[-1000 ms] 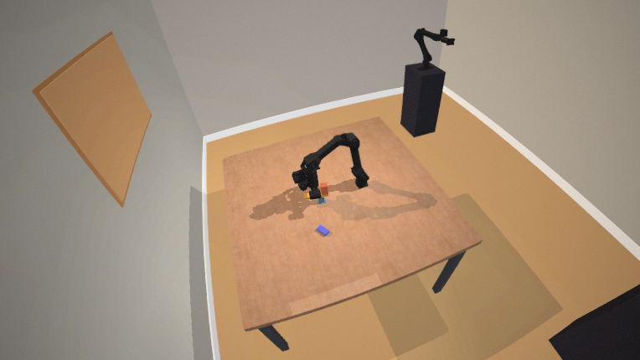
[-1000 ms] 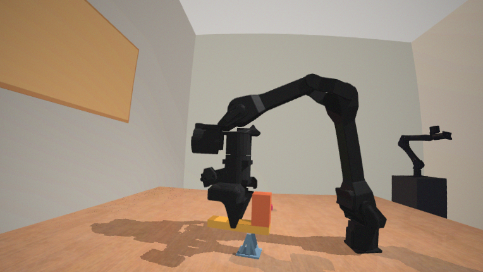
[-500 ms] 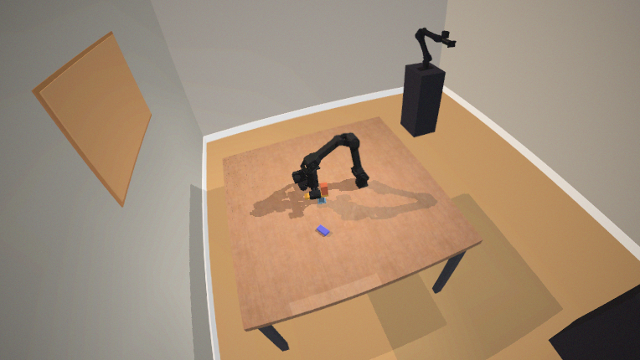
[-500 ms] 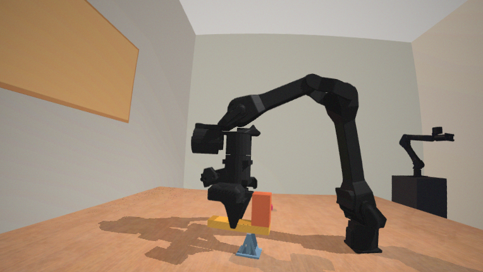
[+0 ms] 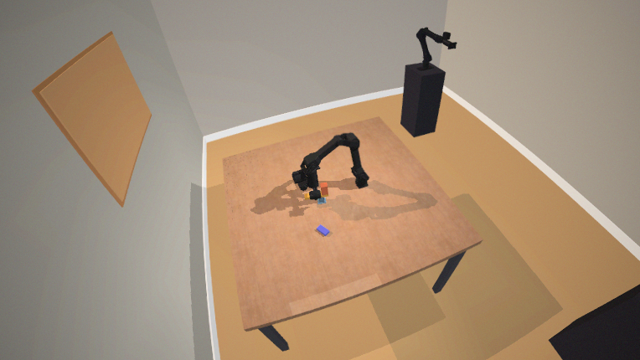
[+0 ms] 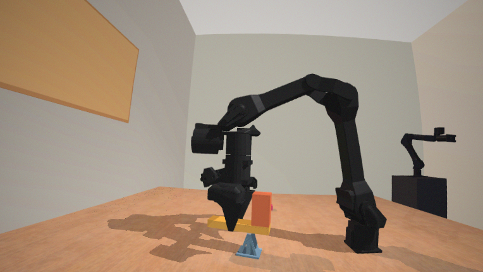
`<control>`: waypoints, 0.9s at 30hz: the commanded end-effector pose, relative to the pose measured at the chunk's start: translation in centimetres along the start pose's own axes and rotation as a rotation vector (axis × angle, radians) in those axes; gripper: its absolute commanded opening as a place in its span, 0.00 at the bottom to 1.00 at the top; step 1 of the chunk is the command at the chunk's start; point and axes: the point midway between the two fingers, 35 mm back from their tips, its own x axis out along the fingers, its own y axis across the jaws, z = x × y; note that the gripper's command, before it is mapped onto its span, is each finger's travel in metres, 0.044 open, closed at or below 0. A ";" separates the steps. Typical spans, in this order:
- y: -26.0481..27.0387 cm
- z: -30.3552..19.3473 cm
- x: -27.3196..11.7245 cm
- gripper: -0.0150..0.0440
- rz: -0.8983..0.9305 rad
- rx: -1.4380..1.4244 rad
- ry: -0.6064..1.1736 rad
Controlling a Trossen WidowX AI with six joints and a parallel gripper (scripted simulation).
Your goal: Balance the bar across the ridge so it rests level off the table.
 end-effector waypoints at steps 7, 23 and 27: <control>0.1 0.4 -3.1 1.00 0.000 0.000 -0.001; 0.0 0.0 -10.0 1.00 0.000 0.000 0.000; 0.0 0.0 -10.0 1.00 0.000 0.000 0.000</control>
